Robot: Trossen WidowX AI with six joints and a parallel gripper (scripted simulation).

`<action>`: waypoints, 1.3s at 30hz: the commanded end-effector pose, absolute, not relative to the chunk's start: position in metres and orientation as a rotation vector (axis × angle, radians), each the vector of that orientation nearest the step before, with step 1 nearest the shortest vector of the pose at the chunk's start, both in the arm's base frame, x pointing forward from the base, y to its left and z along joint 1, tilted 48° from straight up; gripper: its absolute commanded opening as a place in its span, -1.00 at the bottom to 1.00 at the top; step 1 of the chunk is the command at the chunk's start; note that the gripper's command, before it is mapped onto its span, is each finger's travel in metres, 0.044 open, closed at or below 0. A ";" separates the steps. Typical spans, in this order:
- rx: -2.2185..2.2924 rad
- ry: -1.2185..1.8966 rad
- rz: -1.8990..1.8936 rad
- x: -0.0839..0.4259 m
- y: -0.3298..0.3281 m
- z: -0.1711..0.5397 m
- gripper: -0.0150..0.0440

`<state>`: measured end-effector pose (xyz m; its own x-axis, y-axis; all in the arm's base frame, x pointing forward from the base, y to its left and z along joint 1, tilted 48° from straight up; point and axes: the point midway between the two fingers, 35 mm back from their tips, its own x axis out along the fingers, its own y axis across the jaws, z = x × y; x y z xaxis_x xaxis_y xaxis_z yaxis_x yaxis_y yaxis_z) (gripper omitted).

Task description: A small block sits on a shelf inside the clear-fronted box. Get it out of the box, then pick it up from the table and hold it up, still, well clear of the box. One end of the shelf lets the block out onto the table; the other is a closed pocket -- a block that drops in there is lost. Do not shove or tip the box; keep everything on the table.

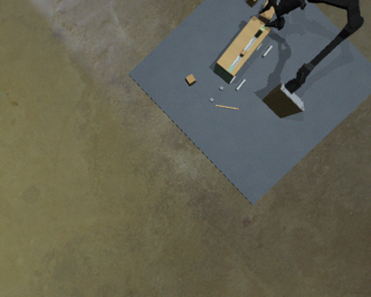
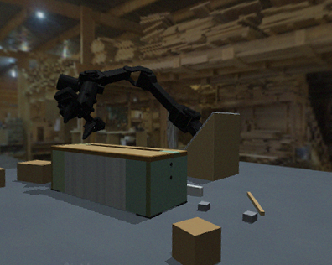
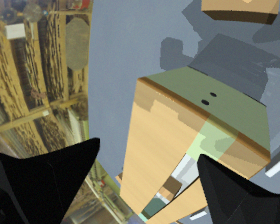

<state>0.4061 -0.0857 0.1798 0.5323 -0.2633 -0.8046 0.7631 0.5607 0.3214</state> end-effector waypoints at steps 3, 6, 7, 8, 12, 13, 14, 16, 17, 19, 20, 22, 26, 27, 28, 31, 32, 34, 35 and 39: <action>0.825 0.930 -0.980 0.380 -0.037 0.117 0.86; 0.805 0.949 -1.190 0.355 -0.015 0.089 0.86; 0.790 0.942 -1.249 0.348 -0.010 0.083 0.86; 0.776 0.933 -1.294 0.342 -0.006 0.078 0.86; 0.754 0.916 -1.349 0.334 -0.001 0.073 0.86; 0.754 0.916 -1.349 0.334 -0.001 0.073 0.86; 0.754 0.916 -1.349 0.334 -0.001 0.073 0.86; 0.754 0.916 -1.349 0.334 -0.001 0.073 0.86; 0.754 0.916 -1.349 0.334 -0.001 0.073 0.86; 0.754 0.916 -1.349 0.334 -0.001 0.073 0.86; 0.754 0.916 -1.349 0.334 -0.001 0.073 0.86; 0.754 0.916 -1.349 0.334 -0.001 0.073 0.86; 0.754 0.916 -1.349 0.335 -0.004 0.071 0.86; 0.754 0.916 -1.349 0.335 -0.005 0.069 0.86; 0.754 0.916 -1.349 0.335 -0.006 0.068 0.86; 0.754 0.916 -1.349 0.335 -0.010 0.065 0.86; 0.754 0.916 -1.349 0.335 -0.011 0.064 0.86; 0.754 0.916 -1.349 0.335 -0.013 0.061 0.86; 0.754 0.916 -1.349 0.335 -0.014 0.060 0.86; 0.754 0.916 -1.349 0.335 -0.019 0.056 0.86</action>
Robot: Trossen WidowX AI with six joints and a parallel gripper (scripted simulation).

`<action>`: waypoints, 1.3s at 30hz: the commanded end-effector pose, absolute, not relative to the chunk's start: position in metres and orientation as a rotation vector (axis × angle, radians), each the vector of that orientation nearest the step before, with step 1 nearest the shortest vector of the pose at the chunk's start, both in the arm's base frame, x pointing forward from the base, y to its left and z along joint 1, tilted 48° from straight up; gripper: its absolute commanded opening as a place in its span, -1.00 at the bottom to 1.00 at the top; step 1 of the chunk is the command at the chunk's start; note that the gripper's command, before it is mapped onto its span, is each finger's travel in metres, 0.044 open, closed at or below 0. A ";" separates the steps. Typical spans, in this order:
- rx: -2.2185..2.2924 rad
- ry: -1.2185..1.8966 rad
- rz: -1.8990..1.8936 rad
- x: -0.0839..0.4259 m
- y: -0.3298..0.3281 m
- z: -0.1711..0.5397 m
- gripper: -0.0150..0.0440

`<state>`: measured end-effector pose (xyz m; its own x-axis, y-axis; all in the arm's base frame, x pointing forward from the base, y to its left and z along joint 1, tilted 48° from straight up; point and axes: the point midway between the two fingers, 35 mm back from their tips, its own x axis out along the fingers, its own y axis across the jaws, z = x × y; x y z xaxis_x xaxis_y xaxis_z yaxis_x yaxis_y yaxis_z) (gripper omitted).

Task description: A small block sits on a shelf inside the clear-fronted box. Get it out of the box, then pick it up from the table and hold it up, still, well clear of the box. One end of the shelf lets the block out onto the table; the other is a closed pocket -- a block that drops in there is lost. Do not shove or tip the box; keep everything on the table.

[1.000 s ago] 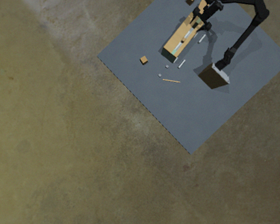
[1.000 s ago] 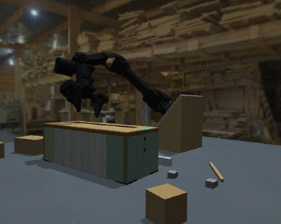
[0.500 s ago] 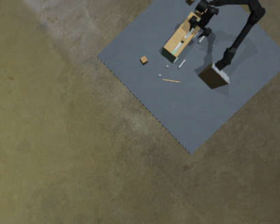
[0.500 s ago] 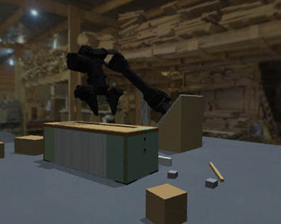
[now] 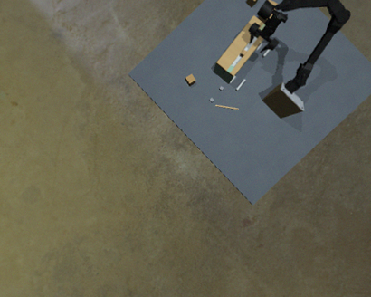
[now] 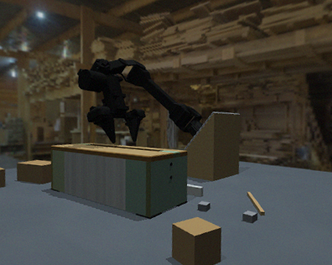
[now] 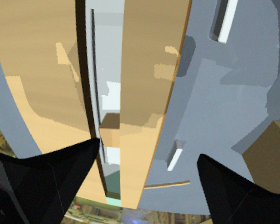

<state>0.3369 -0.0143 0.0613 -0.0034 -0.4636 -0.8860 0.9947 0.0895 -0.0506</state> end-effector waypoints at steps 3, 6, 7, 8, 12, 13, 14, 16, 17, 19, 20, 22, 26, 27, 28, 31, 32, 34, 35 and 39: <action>0.754 0.916 -1.349 0.335 -0.023 0.052 0.86; 0.754 0.916 -1.349 0.335 -0.026 0.049 0.86; 0.754 0.916 -1.349 0.335 -0.027 0.048 0.86; 0.754 0.916 -1.349 0.334 -0.029 0.047 0.86; 0.754 0.916 -1.349 0.334 -0.033 0.042 0.86; 0.754 0.916 -1.349 0.334 -0.035 0.041 0.86; 0.754 0.916 -1.349 0.334 -0.036 0.040 0.86; 0.753 0.916 -1.349 0.333 -0.038 0.038 0.86; 0.753 0.915 -1.349 0.333 -0.039 0.037 0.86; 0.753 0.915 -1.349 0.333 -0.042 0.035 0.86; 0.753 0.915 -1.349 0.333 -0.043 0.034 0.86; 0.753 0.915 -1.350 0.332 -0.046 0.032 0.86; 0.752 0.914 -1.350 0.332 -0.051 0.028 0.86; 0.752 0.914 -1.350 0.331 -0.052 0.027 0.86; 0.752 0.914 -1.350 0.331 -0.053 0.026 0.86; 0.751 0.914 -1.350 0.330 -0.057 0.023 0.86; 0.751 0.914 -1.350 0.330 -0.058 0.022 0.86; 0.761 0.914 -1.349 0.332 -0.054 0.026 0.86; 0.761 0.914 -1.349 0.332 -0.054 0.026 0.86; 0.761 0.914 -1.349 0.331 -0.050 0.021 0.86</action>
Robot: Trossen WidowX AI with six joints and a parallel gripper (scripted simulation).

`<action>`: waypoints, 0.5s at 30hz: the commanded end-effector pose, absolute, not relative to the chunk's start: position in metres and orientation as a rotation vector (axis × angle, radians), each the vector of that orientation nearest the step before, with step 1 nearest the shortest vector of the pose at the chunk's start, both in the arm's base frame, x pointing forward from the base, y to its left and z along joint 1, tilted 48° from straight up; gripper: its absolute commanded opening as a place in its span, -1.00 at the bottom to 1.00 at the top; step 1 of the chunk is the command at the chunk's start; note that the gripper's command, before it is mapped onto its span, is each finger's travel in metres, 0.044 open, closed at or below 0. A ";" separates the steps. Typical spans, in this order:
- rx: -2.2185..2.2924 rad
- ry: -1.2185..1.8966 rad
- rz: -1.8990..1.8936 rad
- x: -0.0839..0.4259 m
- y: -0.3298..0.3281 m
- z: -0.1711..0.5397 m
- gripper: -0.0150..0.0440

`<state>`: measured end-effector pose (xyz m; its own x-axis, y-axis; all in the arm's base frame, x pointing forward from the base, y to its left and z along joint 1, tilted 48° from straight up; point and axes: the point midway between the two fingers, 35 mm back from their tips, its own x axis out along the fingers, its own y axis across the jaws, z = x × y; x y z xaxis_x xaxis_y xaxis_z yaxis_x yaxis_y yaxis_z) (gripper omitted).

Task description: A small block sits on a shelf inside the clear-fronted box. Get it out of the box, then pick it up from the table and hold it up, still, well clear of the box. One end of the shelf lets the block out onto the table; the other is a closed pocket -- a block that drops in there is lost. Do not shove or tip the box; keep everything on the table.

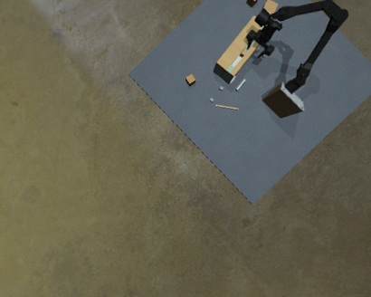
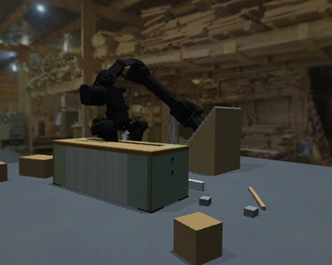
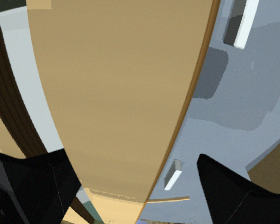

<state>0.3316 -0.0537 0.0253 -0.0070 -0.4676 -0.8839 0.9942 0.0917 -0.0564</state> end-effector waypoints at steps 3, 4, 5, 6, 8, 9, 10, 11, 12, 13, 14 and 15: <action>0.761 0.915 -1.349 0.330 -0.042 0.012 0.86; 0.761 0.915 -1.349 0.329 -0.040 0.010 0.86; 0.761 0.915 -1.349 0.329 -0.038 0.008 0.86; 0.761 0.915 -1.349 0.329 -0.037 0.006 0.86; 0.761 0.916 -1.349 0.328 -0.033 0.002 0.86; 0.761 0.916 -1.349 0.328 -0.031 0.000 0.86; 0.761 0.916 -1.349 0.328 -0.029 -0.002 0.86; 0.761 0.916 -1.349 0.327 -0.027 -0.004 0.86; 0.761 0.916 -1.349 0.327 -0.025 -0.006 0.86; 0.761 0.916 -1.349 0.327 -0.024 -0.008 0.86; 0.761 0.916 -1.349 0.326 -0.022 -0.010 0.86; 0.761 0.916 -1.349 0.326 -0.020 -0.012 0.86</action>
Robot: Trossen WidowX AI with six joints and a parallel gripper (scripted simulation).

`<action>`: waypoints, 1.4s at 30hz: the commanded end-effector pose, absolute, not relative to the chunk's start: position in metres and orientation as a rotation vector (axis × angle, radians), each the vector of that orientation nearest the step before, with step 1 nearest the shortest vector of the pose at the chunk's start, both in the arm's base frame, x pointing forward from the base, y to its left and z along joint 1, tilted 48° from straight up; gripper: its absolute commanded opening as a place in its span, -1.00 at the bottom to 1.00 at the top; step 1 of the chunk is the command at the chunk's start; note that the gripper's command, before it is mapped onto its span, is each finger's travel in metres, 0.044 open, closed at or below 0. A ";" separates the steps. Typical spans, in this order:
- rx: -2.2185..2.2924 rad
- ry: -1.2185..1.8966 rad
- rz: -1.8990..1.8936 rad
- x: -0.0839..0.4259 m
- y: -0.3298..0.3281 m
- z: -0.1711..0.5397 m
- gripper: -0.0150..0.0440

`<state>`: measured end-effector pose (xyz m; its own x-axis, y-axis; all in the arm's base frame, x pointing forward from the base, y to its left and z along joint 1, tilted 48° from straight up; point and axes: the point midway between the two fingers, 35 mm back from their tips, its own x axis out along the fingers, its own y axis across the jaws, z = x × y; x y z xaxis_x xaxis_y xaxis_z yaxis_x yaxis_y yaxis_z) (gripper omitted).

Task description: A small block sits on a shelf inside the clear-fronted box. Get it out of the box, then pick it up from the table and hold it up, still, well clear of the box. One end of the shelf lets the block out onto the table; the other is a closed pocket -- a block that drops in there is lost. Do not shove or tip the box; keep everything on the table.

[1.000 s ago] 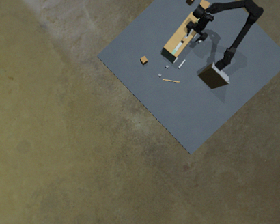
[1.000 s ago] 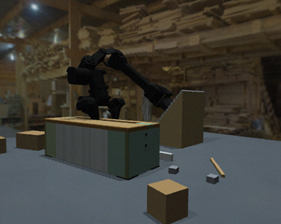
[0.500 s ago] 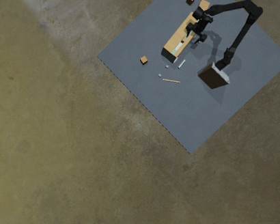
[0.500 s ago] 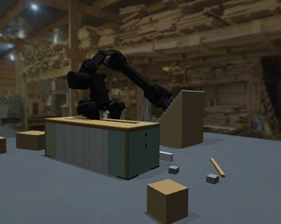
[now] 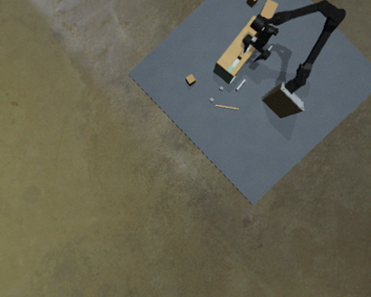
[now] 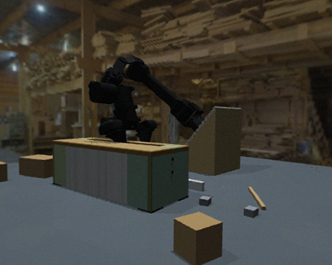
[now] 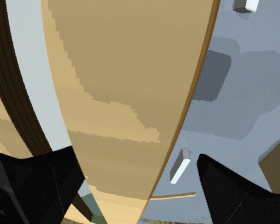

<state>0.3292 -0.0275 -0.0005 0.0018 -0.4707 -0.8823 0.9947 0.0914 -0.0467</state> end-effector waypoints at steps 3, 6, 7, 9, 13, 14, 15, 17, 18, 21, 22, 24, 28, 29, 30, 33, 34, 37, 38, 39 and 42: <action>0.761 0.916 -1.348 0.325 -0.014 -0.018 0.86; 0.762 0.917 -1.348 0.324 -0.009 -0.024 0.86; 0.762 0.917 -1.348 0.324 -0.007 -0.026 0.86; 0.762 0.917 -1.348 0.323 -0.003 -0.031 0.86; 0.762 0.917 -1.348 0.322 0.005 -0.039 0.86; 0.763 0.917 -1.348 0.322 0.007 -0.041 0.86; 0.763 0.917 -1.348 0.322 0.009 -0.044 0.86; 0.763 0.918 -1.348 0.321 0.013 -0.048 0.86; 0.763 0.918 -1.348 0.321 0.015 -0.050 0.86; 0.763 0.918 -1.347 0.320 0.021 -0.057 0.86; 0.763 0.918 -1.347 0.319 0.023 -0.059 0.86; 0.764 0.918 -1.347 0.319 0.027 -0.064 0.86; 0.764 0.918 -1.347 0.317 0.036 -0.073 0.86; 0.764 0.919 -1.347 0.317 0.038 -0.076 0.86; 0.765 0.919 -1.347 0.316 0.041 -0.078 0.86; 0.765 0.919 -1.347 0.315 0.047 -0.085 0.86; 0.765 0.919 -1.347 0.315 0.047 -0.085 0.86; 0.765 0.919 -1.347 0.315 0.047 -0.085 0.86; 0.765 0.919 -1.347 0.315 0.047 -0.085 0.86; 0.765 0.919 -1.347 0.315 0.047 -0.085 0.86; 0.764 0.920 -1.347 0.316 0.053 -0.080 0.86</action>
